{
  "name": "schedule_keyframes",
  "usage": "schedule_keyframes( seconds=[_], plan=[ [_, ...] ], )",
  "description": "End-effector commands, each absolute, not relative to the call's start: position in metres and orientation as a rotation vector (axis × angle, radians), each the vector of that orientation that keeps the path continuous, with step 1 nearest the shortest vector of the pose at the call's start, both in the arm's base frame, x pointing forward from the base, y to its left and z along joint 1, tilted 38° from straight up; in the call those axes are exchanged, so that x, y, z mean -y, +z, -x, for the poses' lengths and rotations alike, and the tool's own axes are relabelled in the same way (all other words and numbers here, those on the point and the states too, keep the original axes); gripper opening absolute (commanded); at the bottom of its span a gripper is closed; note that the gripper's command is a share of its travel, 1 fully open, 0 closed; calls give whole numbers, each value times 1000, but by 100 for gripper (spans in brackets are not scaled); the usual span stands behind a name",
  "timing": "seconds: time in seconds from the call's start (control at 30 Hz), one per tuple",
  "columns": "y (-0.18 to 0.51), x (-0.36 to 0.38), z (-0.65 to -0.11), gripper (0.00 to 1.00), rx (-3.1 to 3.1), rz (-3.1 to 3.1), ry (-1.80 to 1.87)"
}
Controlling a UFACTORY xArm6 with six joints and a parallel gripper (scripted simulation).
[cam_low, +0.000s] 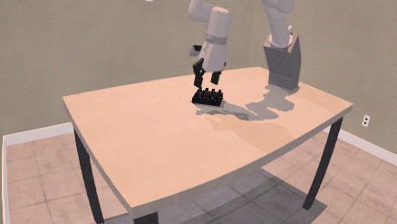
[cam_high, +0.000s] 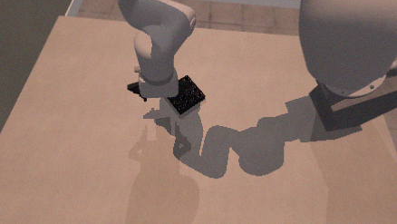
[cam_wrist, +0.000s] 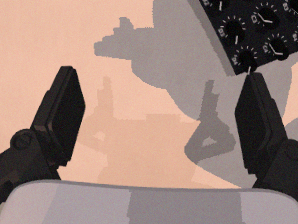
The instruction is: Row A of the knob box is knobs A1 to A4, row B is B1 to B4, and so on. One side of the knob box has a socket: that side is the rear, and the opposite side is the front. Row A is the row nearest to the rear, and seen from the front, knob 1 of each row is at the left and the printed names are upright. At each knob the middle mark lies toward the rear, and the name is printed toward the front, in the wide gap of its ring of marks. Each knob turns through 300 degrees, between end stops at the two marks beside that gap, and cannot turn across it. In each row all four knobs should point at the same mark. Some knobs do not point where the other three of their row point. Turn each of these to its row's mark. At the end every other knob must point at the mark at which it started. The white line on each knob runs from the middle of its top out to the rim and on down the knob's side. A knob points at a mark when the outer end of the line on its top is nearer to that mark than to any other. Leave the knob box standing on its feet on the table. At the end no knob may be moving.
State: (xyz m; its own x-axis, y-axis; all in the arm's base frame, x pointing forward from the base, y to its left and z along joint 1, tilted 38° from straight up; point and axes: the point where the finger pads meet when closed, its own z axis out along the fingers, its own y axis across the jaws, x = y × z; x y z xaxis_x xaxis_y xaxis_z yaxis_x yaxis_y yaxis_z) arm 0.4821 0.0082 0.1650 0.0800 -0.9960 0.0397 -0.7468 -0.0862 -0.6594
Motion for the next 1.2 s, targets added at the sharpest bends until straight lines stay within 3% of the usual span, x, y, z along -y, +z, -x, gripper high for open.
schedule_keyframes(
  seconds=[0.0,1.17],
  plan=[
    [159,6,-479,100,-1636,1974,-699],
    [126,63,-438,100,-1226,2324,-706]
  ],
)
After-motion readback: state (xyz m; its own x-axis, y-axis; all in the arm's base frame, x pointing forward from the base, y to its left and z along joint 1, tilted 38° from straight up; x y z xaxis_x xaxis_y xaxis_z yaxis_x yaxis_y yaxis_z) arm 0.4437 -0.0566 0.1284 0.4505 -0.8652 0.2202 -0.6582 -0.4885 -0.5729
